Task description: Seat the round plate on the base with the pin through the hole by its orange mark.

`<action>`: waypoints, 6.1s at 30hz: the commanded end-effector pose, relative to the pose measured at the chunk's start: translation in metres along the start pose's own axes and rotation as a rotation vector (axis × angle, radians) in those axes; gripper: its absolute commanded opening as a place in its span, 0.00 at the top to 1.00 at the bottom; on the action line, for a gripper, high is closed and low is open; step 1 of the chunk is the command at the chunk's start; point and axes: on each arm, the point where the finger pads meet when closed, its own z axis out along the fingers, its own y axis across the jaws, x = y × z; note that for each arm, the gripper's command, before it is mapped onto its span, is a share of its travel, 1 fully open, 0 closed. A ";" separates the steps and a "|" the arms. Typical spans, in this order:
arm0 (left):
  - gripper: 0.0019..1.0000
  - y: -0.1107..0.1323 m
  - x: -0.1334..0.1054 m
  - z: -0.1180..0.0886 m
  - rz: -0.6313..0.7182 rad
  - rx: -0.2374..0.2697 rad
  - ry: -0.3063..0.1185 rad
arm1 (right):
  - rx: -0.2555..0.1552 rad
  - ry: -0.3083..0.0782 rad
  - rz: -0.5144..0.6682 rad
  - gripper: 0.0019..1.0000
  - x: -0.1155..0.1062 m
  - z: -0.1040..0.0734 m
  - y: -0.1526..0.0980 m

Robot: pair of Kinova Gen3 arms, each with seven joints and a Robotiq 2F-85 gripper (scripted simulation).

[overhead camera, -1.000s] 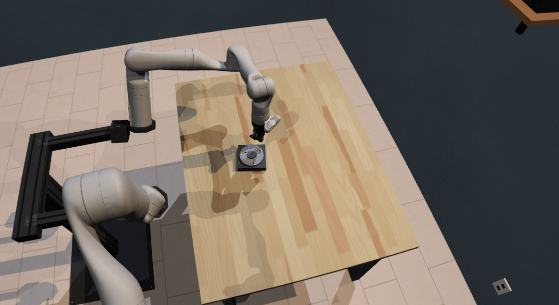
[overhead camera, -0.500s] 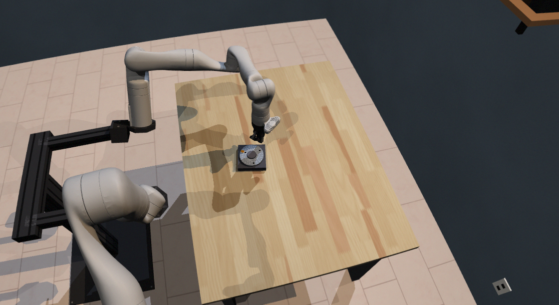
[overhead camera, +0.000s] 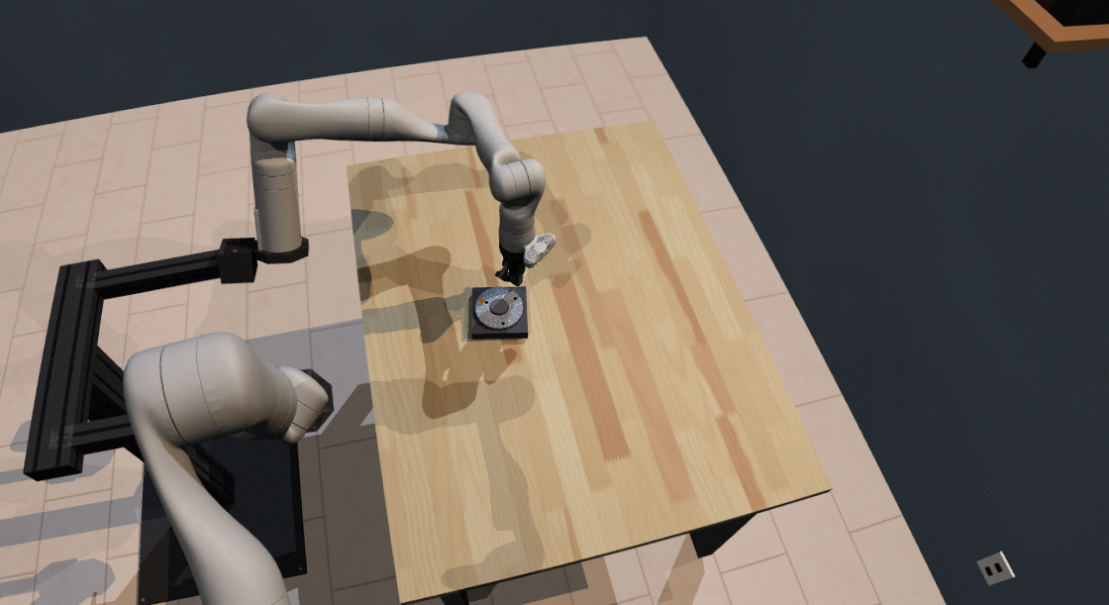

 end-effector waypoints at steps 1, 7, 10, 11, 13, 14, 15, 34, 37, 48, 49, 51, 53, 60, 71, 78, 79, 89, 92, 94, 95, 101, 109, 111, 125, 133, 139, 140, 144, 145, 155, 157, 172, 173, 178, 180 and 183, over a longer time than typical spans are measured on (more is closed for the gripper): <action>0.90 0.000 0.001 0.000 0.000 0.001 0.002 | 0.000 -0.001 0.000 0.00 0.000 0.000 0.000; 0.90 0.000 0.001 0.002 0.000 0.001 0.002 | 0.000 -0.001 0.000 0.00 0.000 0.000 0.000; 0.90 0.000 0.001 0.002 0.000 0.001 0.002 | 0.000 -0.001 0.000 0.00 0.000 0.000 0.000; 0.90 0.000 0.001 0.002 0.000 0.001 0.002 | 0.000 -0.001 0.000 0.00 0.000 0.000 0.000; 0.90 0.000 0.001 0.003 0.000 0.001 0.002 | 0.000 -0.001 0.000 0.00 0.000 0.000 0.000; 0.90 0.000 0.001 0.003 0.000 0.001 0.002 | 0.000 -0.001 0.000 0.00 0.000 0.000 0.000; 0.90 0.000 0.001 0.003 0.000 0.001 0.002 | 0.000 -0.001 0.000 0.00 0.000 0.000 0.000; 0.90 0.000 0.001 0.007 0.000 0.001 0.002 | 0.000 -0.001 0.000 0.00 0.000 0.000 0.000; 0.90 0.000 0.001 0.010 0.000 0.001 0.002 | 0.000 -0.001 0.000 0.00 0.000 0.000 0.000; 0.90 0.000 0.001 0.018 0.000 0.001 0.002 | 0.000 -0.001 0.000 0.00 0.000 0.000 0.000; 0.90 0.000 0.001 0.018 0.000 0.001 0.002 | 0.000 -0.001 0.000 0.00 0.000 0.000 0.000; 0.90 0.000 0.001 0.018 0.000 0.001 0.002 | 0.000 -0.001 0.000 0.00 0.000 0.000 0.000; 0.90 0.000 0.001 0.018 0.000 0.001 0.002 | 0.000 -0.001 0.000 0.00 0.000 0.000 0.000; 0.90 0.000 0.001 0.018 0.000 0.001 0.002 | 0.000 -0.001 0.000 0.00 0.000 0.000 0.000; 0.90 0.007 0.001 0.018 0.000 0.001 0.002 | 0.000 -0.001 0.000 0.00 0.000 0.000 0.000; 0.90 0.008 0.001 0.018 0.000 0.001 0.002 | 0.000 -0.001 0.000 0.00 0.000 0.000 0.000; 0.90 0.008 0.001 0.018 0.000 0.001 0.002 | 0.000 -0.001 0.000 0.00 0.000 0.000 0.000; 0.90 0.008 0.001 0.018 0.000 0.001 0.002 | 0.000 -0.001 0.000 0.00 0.000 0.000 0.000; 0.90 0.008 0.001 0.018 0.000 0.001 0.002 | 0.000 -0.001 0.000 0.00 0.000 0.000 0.000; 0.90 0.008 0.001 0.018 0.001 0.001 0.002 | 0.000 -0.001 0.000 0.00 0.000 0.000 0.000; 0.90 0.008 0.001 0.018 0.004 0.001 0.002 | 0.000 -0.001 0.000 0.00 0.000 0.000 0.000; 0.90 0.008 0.003 0.018 0.083 0.001 0.002 | 0.000 -0.001 0.000 0.00 0.000 0.000 0.000; 0.90 0.009 0.006 0.018 0.100 0.001 0.002 | 0.000 -0.001 0.000 0.00 0.000 0.000 0.000; 0.90 0.009 0.007 0.018 0.127 0.001 0.002 | 0.000 -0.001 0.000 0.00 0.000 0.000 0.000; 0.90 0.010 0.013 0.018 0.246 0.001 0.002 | 0.000 -0.001 0.000 0.00 0.000 0.000 0.000; 0.90 0.010 0.016 0.019 0.277 0.001 0.002 | 0.000 -0.001 0.000 0.00 0.000 0.000 0.000; 0.90 0.012 0.020 0.019 0.349 0.001 0.002 | 0.000 -0.001 0.000 0.00 0.000 0.000 0.000; 0.90 0.012 0.020 0.019 0.349 0.001 0.002 | 0.000 -0.001 0.000 0.00 0.000 0.000 0.000; 0.90 0.012 0.020 0.019 0.355 0.001 0.002 | 0.000 -0.001 0.000 0.00 0.000 0.000 0.000; 0.90 0.012 0.021 0.019 0.365 0.001 0.002 | 0.000 -0.001 0.000 0.00 0.000 0.000 0.000; 0.90 0.014 0.025 0.019 0.452 0.001 0.002 | 0.000 -0.001 0.000 0.00 0.000 0.000 0.000; 0.90 0.014 0.026 0.019 0.484 0.001 0.002 | 0.000 -0.001 0.000 0.00 0.000 0.000 0.000; 0.90 0.018 0.032 0.020 0.611 0.002 0.002 | 0.000 -0.001 0.000 0.00 0.000 0.000 0.000; 0.90 0.019 0.033 0.020 0.611 0.002 0.002 | 0.000 -0.001 0.000 0.00 0.000 0.000 0.000; 0.90 0.019 0.034 0.020 0.616 0.002 0.002 | 0.000 -0.001 0.000 0.00 0.000 0.000 0.000; 0.90 0.019 0.034 0.020 0.641 0.002 0.002 | 0.000 -0.001 0.000 0.00 0.000 0.000 0.000; 0.90 0.020 0.035 0.020 0.689 0.002 0.002 | 0.000 -0.001 0.000 0.00 0.000 0.000 0.000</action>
